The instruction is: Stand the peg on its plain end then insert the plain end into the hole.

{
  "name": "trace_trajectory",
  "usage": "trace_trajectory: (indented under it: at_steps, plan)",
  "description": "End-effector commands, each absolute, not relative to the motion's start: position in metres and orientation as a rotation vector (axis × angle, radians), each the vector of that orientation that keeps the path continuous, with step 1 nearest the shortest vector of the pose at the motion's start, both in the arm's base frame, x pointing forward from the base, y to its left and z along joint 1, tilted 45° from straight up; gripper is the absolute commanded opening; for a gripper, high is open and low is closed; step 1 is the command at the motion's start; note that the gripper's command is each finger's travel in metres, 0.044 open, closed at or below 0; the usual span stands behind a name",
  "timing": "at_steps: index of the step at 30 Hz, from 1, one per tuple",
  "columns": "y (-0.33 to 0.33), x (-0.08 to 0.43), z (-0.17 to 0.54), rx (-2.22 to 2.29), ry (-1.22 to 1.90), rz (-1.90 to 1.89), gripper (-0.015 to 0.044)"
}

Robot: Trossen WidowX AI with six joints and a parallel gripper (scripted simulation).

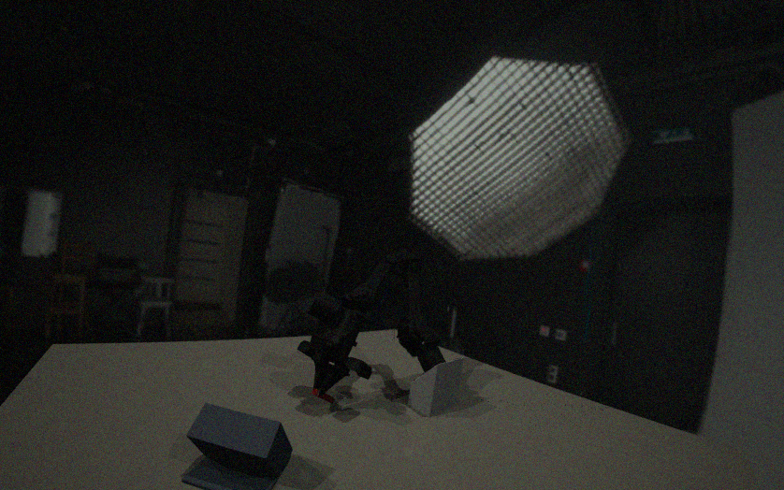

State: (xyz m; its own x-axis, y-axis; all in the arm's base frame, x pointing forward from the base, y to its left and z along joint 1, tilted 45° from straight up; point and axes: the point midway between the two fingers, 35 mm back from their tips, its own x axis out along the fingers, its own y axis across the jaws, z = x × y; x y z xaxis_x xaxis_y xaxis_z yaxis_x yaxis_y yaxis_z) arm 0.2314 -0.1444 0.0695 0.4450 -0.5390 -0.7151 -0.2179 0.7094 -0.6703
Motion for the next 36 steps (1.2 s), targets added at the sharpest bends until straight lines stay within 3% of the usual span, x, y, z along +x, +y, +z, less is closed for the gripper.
trace_trajectory:
  at_steps: [1, 36]
  plan:
    - [-0.143, 0.229, 0.070, -0.799, 1.092, -0.211, 0.0049]
    - [-0.140, 0.208, 0.081, -0.806, 0.808, -0.084, 0.0049]
